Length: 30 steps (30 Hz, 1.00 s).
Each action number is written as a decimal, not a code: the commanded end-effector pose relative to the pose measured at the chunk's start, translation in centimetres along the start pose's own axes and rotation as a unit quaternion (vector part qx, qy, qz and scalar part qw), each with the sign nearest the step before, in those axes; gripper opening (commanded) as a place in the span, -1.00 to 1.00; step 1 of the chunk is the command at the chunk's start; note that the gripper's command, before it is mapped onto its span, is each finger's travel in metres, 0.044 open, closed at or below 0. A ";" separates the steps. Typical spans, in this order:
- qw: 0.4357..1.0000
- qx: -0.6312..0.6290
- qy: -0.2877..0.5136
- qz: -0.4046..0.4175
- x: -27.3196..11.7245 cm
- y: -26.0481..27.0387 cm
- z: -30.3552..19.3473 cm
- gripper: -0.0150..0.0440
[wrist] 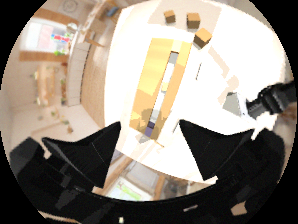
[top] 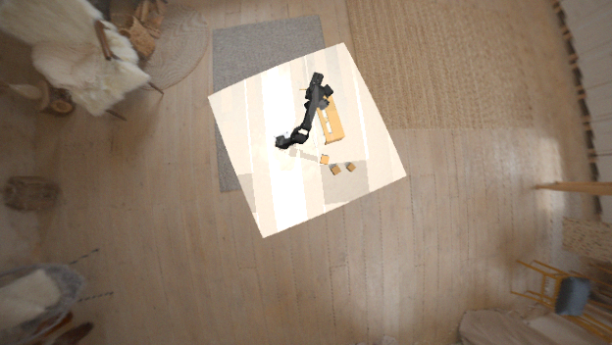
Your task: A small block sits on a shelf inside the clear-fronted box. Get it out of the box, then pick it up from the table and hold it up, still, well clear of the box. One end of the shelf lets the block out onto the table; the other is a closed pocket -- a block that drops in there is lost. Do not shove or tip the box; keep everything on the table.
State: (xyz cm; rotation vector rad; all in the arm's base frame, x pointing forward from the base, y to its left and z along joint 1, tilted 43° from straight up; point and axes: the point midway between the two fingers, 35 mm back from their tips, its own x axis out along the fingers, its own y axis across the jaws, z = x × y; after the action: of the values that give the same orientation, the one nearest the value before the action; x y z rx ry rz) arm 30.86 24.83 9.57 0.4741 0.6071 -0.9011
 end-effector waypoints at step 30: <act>0.965 0.124 -0.067 -0.223 13.3 -7.4 -0.9 0.86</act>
State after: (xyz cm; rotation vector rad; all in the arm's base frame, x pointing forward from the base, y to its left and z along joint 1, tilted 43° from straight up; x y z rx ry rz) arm 30.66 14.23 -0.45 0.5148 0.4840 -1.4433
